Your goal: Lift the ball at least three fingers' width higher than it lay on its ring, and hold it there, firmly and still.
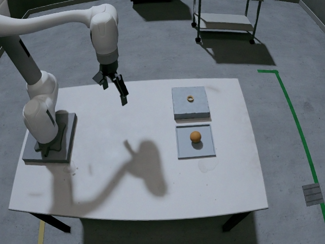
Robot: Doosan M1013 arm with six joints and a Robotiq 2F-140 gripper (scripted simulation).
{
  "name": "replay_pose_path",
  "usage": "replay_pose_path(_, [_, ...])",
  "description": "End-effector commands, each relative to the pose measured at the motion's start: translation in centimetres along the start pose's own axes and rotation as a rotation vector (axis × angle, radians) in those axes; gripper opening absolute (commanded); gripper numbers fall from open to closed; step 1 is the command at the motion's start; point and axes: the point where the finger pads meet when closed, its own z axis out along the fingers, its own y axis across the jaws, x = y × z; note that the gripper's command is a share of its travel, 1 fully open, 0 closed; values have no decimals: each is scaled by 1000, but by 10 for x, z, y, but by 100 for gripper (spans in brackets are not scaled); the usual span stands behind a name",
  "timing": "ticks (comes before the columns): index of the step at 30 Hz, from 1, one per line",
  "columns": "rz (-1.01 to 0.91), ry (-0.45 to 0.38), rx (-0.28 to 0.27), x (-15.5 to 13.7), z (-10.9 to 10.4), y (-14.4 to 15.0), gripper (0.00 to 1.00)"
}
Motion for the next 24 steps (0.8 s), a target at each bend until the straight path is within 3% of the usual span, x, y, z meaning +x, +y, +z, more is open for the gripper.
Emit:
replay_pose_path(1, [0, -1, 0, 0, -1, 0, 100])
replay_pose_path(19, [-6, -1, 0, -2, -1, -2, 100])
replay_pose_path(24, [-121, -7, 0, -37, 1, -43, 100])
